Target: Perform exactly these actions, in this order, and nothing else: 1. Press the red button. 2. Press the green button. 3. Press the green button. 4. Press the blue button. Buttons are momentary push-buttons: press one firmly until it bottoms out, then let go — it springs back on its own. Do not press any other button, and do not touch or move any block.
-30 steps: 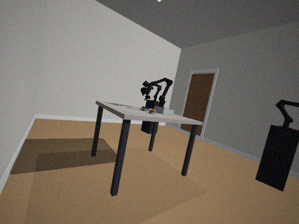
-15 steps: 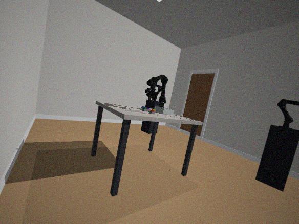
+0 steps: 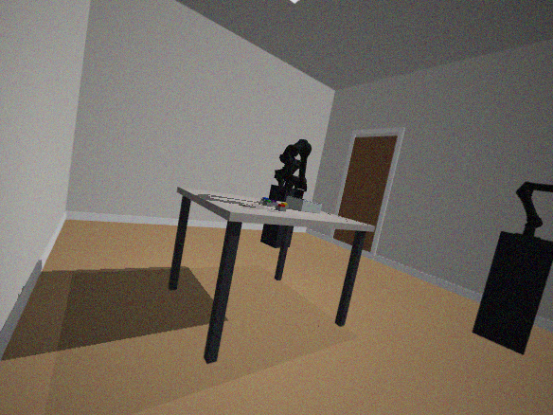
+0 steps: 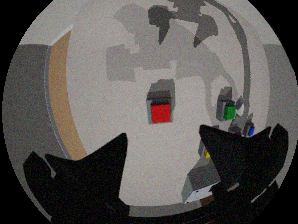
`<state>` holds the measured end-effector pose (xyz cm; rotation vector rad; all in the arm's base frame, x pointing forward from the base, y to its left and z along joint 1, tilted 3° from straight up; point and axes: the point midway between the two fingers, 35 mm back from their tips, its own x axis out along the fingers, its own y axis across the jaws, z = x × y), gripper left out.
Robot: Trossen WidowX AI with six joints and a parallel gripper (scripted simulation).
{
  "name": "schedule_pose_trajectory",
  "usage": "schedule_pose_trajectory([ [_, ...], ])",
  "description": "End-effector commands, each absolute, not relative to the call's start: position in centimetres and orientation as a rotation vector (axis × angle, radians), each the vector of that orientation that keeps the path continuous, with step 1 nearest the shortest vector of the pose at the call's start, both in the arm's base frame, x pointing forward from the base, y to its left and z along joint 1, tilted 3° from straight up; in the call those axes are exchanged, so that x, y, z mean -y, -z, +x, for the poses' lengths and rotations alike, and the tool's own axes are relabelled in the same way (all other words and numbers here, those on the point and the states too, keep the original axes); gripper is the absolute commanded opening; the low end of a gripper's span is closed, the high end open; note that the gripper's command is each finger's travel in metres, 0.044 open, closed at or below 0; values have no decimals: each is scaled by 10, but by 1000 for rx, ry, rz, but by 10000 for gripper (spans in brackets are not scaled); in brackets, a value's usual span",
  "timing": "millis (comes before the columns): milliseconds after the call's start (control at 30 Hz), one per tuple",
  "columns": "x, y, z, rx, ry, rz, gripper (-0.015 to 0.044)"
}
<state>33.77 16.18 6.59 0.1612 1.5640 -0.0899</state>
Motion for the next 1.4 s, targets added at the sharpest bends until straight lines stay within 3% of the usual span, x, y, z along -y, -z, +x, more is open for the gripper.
schedule_pose_trajectory([
  [0,-162,-17,331,-1591,98,137,242],
  [300,-162,-15,331,-1591,98,137,20],
  [1367,-163,17,330,-1591,98,137,20],
])
